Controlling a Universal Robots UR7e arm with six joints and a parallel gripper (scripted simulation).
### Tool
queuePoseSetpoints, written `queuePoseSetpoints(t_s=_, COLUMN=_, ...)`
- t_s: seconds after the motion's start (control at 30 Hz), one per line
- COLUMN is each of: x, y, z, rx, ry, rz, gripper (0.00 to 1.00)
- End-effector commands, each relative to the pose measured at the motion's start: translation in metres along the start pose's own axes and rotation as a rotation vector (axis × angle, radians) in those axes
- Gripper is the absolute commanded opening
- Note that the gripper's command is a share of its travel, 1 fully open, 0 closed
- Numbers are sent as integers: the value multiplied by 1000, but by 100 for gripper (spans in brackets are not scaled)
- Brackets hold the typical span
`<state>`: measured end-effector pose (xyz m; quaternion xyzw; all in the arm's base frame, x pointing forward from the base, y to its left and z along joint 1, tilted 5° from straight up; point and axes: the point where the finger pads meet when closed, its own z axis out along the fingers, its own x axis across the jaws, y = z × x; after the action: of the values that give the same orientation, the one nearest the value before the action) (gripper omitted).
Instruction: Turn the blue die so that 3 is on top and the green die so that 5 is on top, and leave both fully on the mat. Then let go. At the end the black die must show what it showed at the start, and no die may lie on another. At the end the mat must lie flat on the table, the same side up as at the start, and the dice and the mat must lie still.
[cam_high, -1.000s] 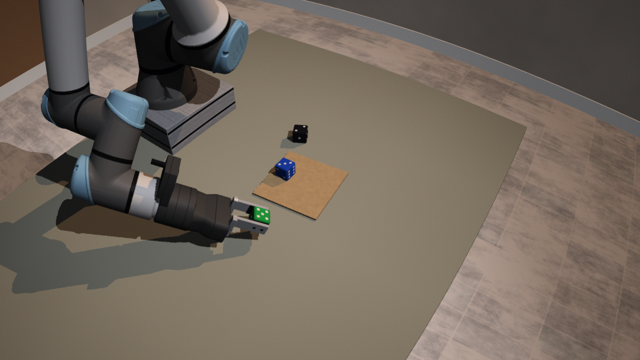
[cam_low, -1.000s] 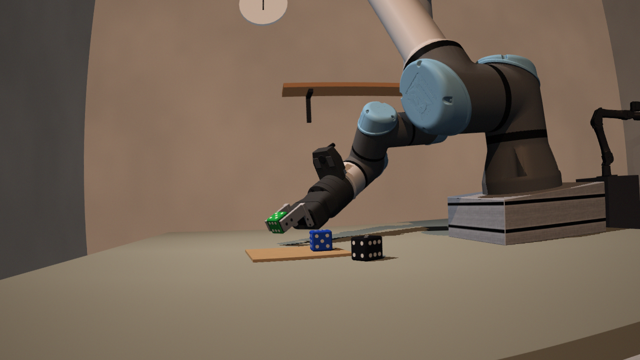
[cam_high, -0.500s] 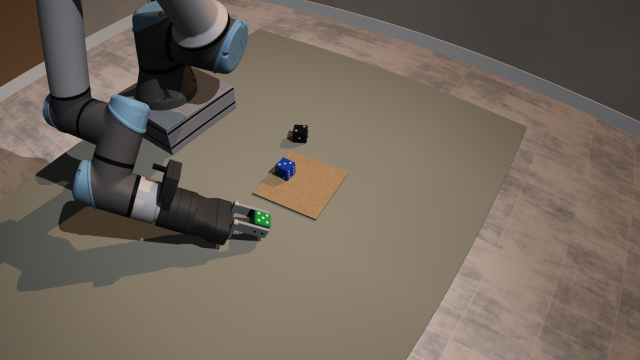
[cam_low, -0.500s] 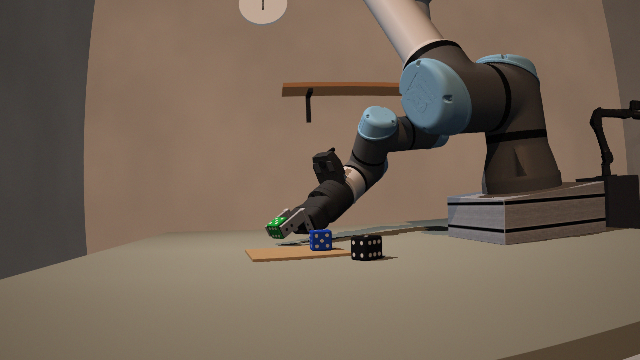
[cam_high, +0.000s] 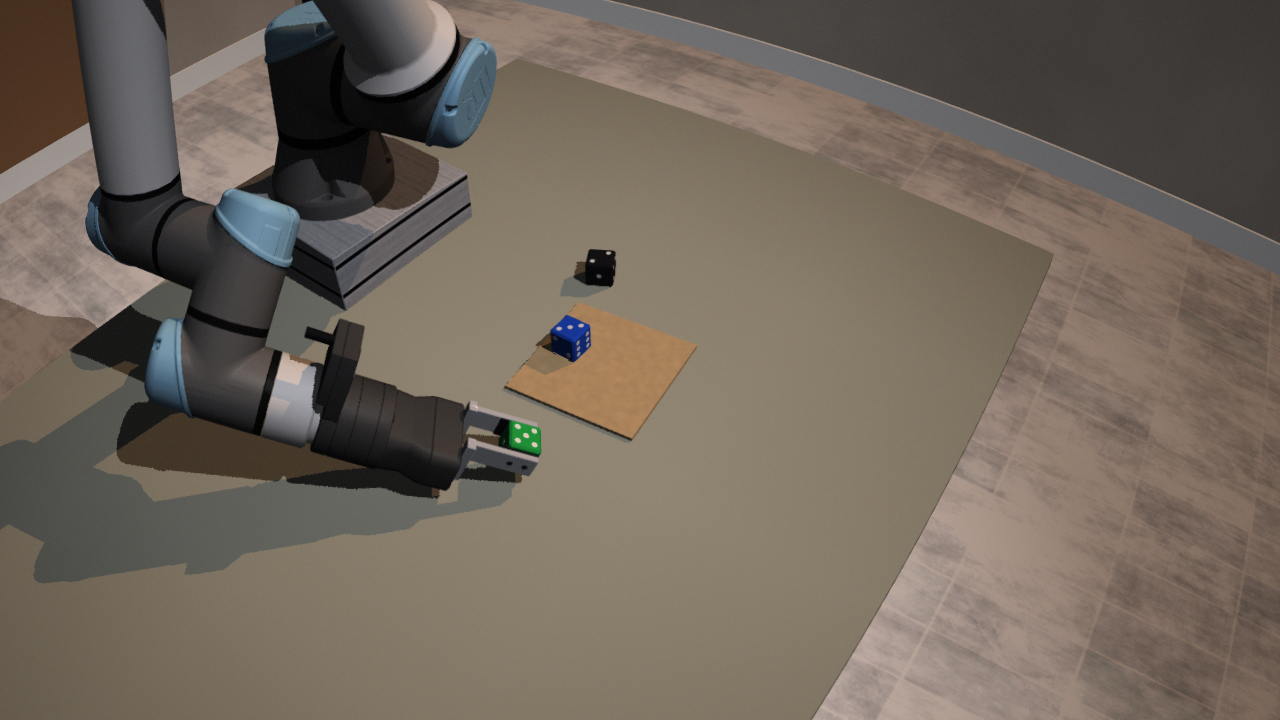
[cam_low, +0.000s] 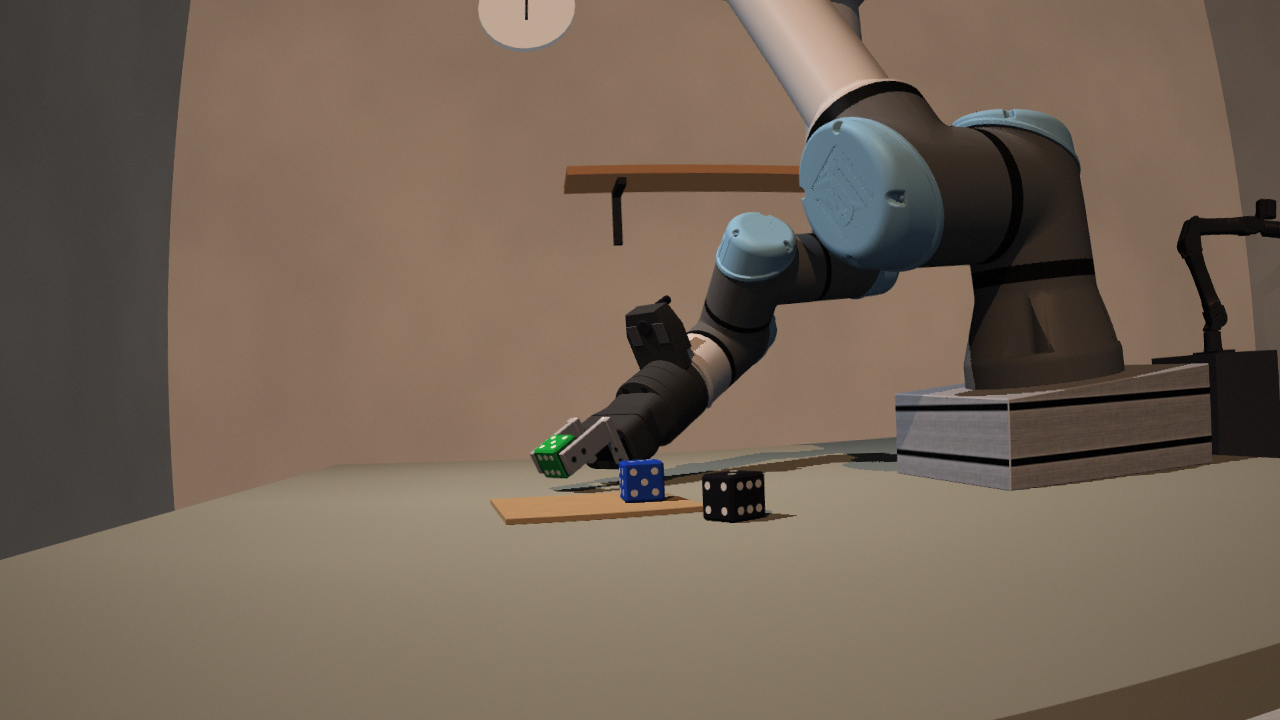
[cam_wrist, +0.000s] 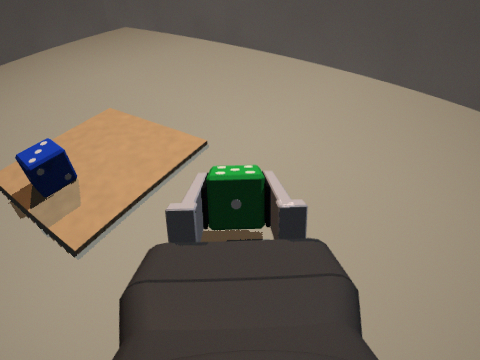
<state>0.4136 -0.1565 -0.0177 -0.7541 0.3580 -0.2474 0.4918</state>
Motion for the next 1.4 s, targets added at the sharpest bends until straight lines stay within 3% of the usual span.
queuePoseSetpoints(t_s=0.0, x=0, y=0, z=0, rx=0, ry=1, rz=-1, gripper=57)
queuePoseSetpoints(t_s=1.37, x=0, y=8, z=4, rx=0, ry=1, rz=-1, gripper=57)
